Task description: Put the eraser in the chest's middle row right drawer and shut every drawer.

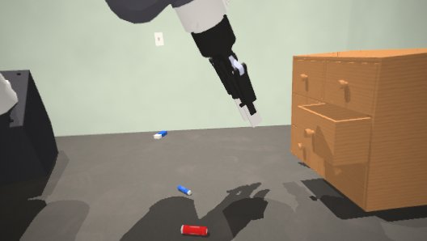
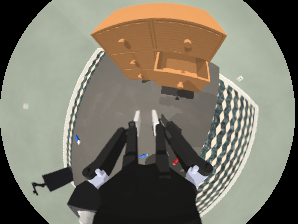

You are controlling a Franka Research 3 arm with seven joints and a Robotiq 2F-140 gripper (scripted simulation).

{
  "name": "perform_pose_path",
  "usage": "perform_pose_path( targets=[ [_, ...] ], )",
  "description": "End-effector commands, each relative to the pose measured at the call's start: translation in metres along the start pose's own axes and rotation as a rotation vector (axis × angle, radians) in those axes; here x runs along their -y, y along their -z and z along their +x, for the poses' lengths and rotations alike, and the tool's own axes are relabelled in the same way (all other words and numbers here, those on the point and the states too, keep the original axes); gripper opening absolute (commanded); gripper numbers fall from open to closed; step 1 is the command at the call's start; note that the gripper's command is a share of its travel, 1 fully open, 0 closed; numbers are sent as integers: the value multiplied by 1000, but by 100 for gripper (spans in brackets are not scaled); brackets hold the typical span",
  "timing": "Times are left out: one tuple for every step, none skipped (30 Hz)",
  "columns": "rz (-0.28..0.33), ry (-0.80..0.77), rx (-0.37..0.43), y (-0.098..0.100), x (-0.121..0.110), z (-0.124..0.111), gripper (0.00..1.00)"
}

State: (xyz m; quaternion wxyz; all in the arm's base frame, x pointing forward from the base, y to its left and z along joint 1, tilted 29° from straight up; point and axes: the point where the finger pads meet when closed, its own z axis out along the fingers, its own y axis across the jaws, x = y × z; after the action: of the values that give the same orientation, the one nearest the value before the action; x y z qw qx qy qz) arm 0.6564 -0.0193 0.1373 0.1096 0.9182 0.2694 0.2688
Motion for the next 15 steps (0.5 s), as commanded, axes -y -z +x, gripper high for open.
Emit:
perform_pose_path(
  targets=[
    [-4, -22, 36, 2, -1, -6, 28],
    [-6, -23, 42, 3, -1, -7, 28],
    [-7, -25, 47, 4, -1, -8, 28],
    [-8, -26, 53, 6, -2, -8, 28],
    [-10, -27, 60, 7, -2, -9, 28],
    [-12, -29, 66, 8, -2, -10, 28],
    [-13, -30, 73, 9, -2, -11, 28],
    [-15, -32, 80, 11, -2, -11, 28],
    [-15, -32, 80, 11, -2, -11, 28],
    [-15, -32, 80, 11, -2, -11, 28],
    [-18, -34, 88, 13, -3, -12, 28],
    [-20, -36, 96, 14, -3, -13, 28],
    [-23, -38, 105, 17, -3, -14, 28],
    [-26, -41, 115, 19, -4, -16, 28],
    [-29, -44, 127, 21, -4, -17, 28]
  ],
)
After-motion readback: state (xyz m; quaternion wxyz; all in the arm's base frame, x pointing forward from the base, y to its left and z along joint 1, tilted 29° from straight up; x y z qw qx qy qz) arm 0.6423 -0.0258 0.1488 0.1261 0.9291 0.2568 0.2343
